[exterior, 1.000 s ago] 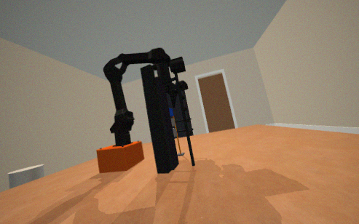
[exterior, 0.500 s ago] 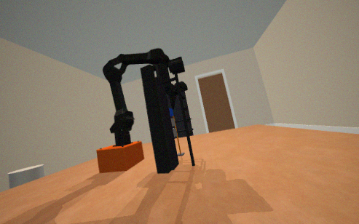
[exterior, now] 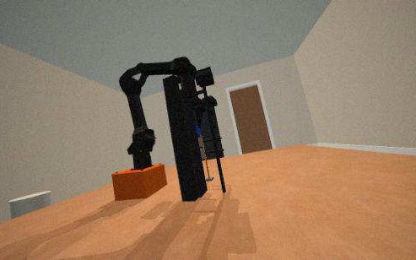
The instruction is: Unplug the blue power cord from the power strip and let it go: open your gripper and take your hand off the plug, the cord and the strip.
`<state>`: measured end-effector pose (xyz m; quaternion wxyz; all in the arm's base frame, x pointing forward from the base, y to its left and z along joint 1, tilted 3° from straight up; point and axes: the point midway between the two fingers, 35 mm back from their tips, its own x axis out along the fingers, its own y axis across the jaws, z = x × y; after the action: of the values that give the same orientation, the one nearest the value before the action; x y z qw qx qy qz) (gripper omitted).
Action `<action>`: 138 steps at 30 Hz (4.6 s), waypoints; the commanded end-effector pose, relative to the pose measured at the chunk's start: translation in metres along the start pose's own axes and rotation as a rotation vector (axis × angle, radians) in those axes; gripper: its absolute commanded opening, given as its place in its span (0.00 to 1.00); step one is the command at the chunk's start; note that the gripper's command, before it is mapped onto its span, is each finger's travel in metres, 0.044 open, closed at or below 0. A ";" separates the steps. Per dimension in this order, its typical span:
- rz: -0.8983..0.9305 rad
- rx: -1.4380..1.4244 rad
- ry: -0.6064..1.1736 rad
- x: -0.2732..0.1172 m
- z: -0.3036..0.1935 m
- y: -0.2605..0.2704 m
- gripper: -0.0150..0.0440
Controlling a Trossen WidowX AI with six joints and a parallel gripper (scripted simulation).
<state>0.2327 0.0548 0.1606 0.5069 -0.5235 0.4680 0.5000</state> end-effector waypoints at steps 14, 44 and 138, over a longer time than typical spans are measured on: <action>-0.004 0.000 -0.001 0.000 0.014 -0.003 0.25; -0.001 -0.003 -0.006 -0.006 0.061 0.000 0.25; -0.001 -0.004 -0.002 0.002 0.007 0.000 0.53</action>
<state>0.2348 0.0625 0.1634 0.5126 -0.5250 0.4625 0.4976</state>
